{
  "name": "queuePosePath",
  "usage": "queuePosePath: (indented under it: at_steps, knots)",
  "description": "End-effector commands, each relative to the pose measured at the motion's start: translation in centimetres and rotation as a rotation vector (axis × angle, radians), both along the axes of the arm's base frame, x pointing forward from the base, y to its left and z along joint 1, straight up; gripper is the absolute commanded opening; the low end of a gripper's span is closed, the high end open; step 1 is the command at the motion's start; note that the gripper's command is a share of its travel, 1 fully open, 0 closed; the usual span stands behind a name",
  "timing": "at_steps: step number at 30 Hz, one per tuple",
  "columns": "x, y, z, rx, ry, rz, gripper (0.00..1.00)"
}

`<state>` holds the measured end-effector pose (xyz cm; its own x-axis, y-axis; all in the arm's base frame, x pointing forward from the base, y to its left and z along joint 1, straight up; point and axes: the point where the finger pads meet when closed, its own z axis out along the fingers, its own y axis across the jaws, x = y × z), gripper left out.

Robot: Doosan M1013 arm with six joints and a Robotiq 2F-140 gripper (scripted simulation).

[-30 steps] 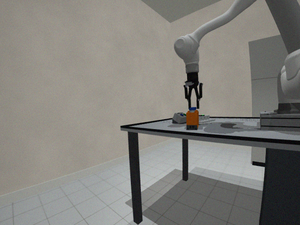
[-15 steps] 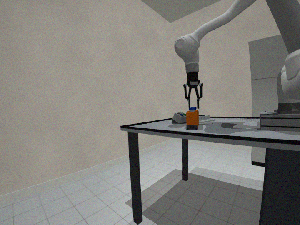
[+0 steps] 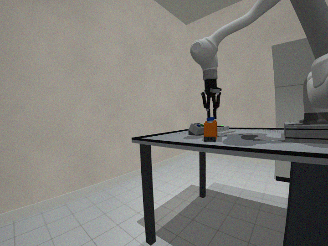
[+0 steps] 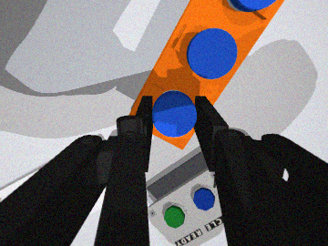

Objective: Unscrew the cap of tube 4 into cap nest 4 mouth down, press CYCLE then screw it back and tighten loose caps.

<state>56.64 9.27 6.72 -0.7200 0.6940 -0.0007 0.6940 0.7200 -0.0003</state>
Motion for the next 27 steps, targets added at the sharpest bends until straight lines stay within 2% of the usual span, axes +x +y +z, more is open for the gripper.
queuePosePath:
  at_steps: [1,10,16,18,27]
  knots:
    - [0.04,0.01,0.06,0.001,-0.001,0.0,0.3]
    - [0.04,0.01,0.06,0.001,-0.001,0.0,0.3]
    - [0.05,0.01,0.05,0.001,-0.001,-0.3,0.3]
    - [0.05,0.01,0.05,0.001,-0.001,-0.3,0.3]
    - [0.05,0.01,0.02,0.001,-0.001,-0.75,0.3]
